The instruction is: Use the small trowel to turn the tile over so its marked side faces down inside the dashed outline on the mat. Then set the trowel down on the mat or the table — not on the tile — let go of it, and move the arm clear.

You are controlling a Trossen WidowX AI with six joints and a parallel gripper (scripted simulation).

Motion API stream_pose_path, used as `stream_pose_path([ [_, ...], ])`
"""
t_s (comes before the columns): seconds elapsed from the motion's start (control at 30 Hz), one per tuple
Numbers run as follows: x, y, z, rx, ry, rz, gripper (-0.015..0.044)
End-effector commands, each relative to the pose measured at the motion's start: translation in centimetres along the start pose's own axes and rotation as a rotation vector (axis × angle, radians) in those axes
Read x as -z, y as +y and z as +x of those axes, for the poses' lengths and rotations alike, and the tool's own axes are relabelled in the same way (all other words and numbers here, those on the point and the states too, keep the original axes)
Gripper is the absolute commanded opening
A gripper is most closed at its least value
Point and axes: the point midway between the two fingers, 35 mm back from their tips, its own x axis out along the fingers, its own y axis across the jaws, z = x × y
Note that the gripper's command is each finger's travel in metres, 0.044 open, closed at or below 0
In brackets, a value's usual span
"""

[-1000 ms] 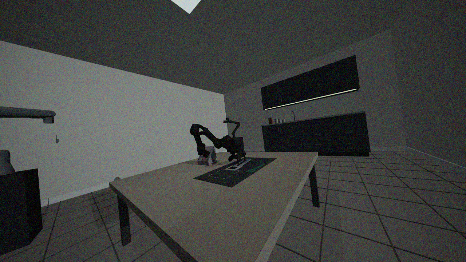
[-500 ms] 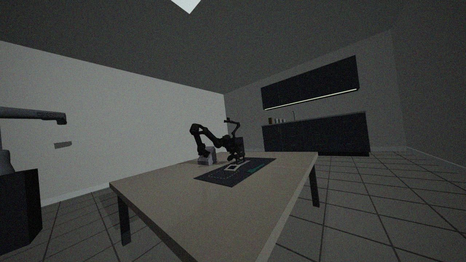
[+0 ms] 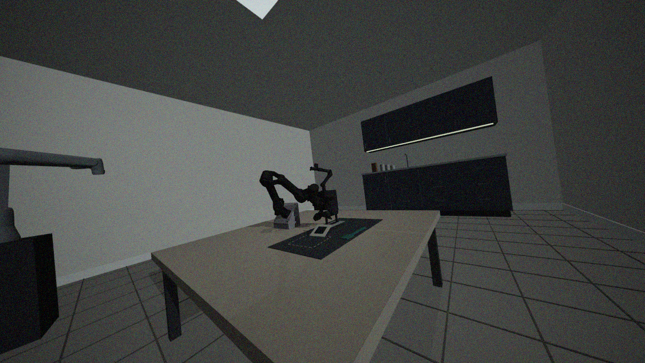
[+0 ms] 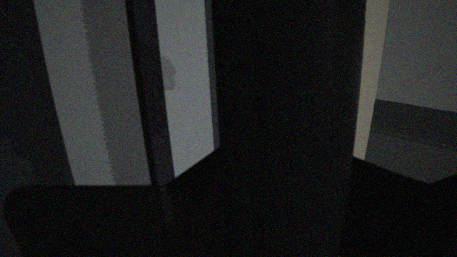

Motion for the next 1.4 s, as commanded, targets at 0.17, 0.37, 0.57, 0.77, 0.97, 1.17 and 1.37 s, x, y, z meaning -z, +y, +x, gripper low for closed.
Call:
stream_pose_path([
  [0.17,1.3,-1.9,-1.0,0.025,0.007,0.022,0.0000],
  [0.37,2.1,-2.4,-1.4,0.025,0.007,0.022,0.0000],
  [0.57,3.0,-2.7,-1.7,0.025,0.007,0.022,0.0000],
  [0.77,3.9,-2.9,-1.9,0.025,0.007,0.021,0.0000],
  [0.97,5.0,-3.0,-2.0,0.025,0.007,0.021,0.0000],
  [1.17,5.9,-3.0,-2.0,0.025,0.008,0.020,0.0000],
  [1.37,6.9,-2.9,-1.9,0.025,0.008,0.020,0.0000],
])
